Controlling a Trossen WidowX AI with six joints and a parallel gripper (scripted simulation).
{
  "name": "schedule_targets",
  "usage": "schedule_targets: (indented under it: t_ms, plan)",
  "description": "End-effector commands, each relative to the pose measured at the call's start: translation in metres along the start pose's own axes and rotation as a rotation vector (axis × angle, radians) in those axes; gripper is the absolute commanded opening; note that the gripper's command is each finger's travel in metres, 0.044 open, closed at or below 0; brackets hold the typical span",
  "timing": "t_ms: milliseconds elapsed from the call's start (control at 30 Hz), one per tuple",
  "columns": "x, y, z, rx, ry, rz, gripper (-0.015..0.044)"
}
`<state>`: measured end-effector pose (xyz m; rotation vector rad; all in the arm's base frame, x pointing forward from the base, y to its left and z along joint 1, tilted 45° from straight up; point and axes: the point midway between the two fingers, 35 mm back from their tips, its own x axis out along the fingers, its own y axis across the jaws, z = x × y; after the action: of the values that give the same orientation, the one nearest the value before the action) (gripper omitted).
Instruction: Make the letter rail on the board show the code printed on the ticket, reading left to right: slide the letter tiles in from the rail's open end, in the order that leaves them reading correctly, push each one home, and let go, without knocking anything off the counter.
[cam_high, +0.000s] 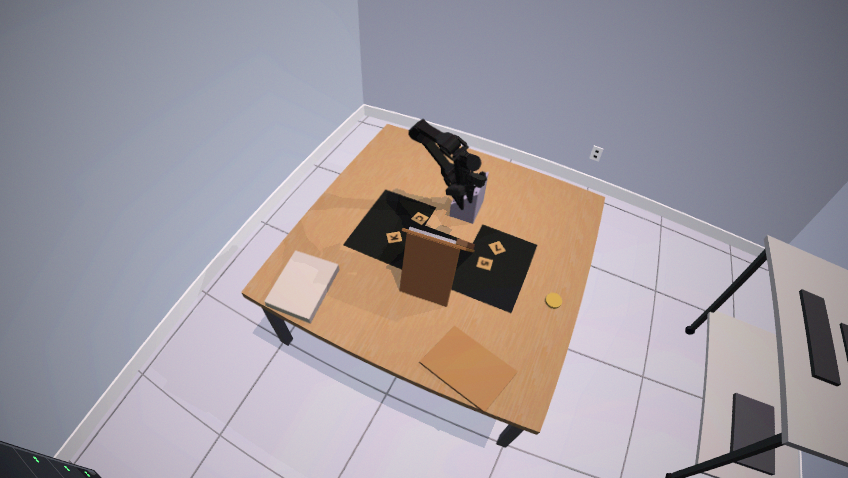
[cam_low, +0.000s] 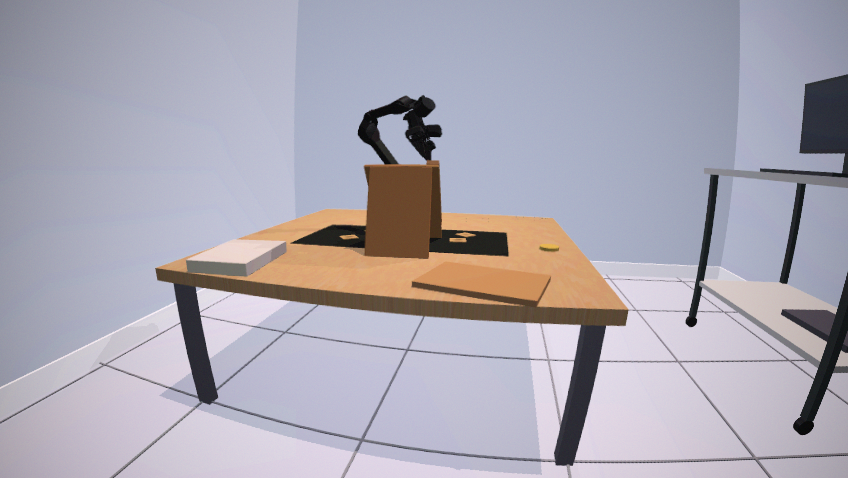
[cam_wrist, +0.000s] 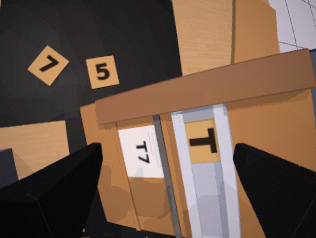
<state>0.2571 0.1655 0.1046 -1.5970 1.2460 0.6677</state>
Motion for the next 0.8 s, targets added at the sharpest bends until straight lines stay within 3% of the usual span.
schedule_targets:
  t_ms: [0,233,500,767]
  plan:
    - [0.047,0.027,0.034,0.126,0.066,0.08,0.034]
    - [0.134,0.094,0.068,0.376,0.229,0.173,0.034]
    - [0.215,0.175,0.061,0.628,0.44,0.198,0.034]
    - [0.223,0.177,0.057,0.644,0.458,0.194,0.034]
